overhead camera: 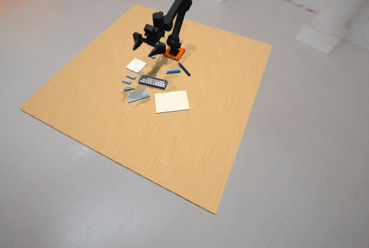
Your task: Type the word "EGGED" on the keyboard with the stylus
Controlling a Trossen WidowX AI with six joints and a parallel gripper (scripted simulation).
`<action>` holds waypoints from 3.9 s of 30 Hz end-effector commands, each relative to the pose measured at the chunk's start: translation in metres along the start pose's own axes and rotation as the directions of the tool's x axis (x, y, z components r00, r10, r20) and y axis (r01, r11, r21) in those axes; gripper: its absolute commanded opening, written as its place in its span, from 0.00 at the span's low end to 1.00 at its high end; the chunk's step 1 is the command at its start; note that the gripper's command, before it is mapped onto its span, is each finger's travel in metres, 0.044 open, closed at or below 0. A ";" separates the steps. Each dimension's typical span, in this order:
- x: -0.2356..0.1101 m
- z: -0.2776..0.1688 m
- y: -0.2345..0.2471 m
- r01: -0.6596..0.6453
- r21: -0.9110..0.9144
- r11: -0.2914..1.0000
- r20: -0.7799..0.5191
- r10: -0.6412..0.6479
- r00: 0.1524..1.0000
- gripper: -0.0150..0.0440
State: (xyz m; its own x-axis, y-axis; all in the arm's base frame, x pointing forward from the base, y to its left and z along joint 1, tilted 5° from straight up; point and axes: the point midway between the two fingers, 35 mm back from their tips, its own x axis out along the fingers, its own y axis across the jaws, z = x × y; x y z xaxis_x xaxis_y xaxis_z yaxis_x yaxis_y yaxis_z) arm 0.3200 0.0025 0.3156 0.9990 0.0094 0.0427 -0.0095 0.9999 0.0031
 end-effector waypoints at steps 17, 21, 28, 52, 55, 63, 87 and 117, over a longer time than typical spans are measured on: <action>-0.009 -0.215 0.057 -0.172 0.039 0.984 -0.965 0.082 0.251 0.25; -0.030 -0.234 0.063 -0.192 0.047 0.980 -0.998 0.056 0.040 0.25; -0.030 -0.234 0.063 -0.192 0.047 0.980 -0.998 0.056 0.040 0.25; -0.019 -0.237 0.005 -0.192 0.043 0.980 -0.998 0.051 0.041 0.25; -0.013 -0.238 -0.016 -0.192 0.041 0.981 -0.998 0.050 0.041 0.25; -0.008 -0.239 -0.053 -0.192 0.038 0.981 -0.998 0.047 0.041 0.25; -0.041 -0.239 -0.014 -0.192 0.041 0.981 -0.998 0.050 0.039 0.25; -0.051 -0.181 0.031 -0.191 0.046 0.981 -0.997 0.058 0.057 0.25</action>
State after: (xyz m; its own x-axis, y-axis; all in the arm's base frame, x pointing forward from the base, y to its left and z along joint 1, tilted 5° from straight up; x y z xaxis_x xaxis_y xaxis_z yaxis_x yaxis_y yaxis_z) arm 0.2762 0.0340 0.1335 0.0984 0.0616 -0.9932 -0.2014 0.9787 0.0407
